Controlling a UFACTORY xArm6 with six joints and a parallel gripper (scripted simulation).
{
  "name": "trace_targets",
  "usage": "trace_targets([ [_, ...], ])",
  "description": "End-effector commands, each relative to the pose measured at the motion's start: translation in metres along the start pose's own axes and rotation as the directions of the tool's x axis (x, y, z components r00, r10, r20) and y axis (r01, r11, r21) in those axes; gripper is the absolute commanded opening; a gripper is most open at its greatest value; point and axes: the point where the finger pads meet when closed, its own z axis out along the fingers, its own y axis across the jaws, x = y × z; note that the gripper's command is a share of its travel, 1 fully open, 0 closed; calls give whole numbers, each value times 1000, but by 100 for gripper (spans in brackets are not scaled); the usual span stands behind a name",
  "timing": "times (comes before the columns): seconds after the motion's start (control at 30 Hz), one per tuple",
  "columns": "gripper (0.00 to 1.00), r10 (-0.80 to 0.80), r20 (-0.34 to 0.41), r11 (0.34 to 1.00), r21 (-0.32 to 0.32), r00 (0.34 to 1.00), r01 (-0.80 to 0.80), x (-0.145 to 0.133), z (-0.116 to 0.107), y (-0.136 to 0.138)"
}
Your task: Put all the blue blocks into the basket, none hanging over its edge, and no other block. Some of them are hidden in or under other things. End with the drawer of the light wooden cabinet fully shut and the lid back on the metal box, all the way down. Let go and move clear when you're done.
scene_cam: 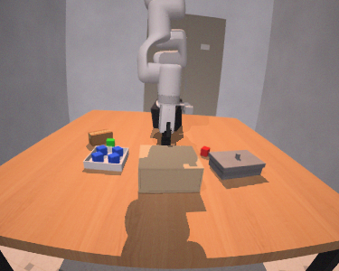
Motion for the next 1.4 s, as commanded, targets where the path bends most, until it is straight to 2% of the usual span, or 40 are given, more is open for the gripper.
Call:
trace_targets([
  [0.0, 24, 0, -1, 1000, -2, 1000, 0, 0, -12, 1],
  [0.1, 24, 0, -1, 1000, -2, 1000, 0, 0, -15, 1],
  [0.6, 24, 0, -1, 1000, -2, 1000, 0, 0, -70, 1],
  [0.67, 24, 0, -1, 1000, -2, 1000, 0, 0, -70, 1],
  [0.9, 24, 0, -1, 1000, -2, 1000, 0, 0, -90, 1],
  [1.37, 24, 0, -1, 1000, -2, 1000, 0, 0, -104, 1],
])
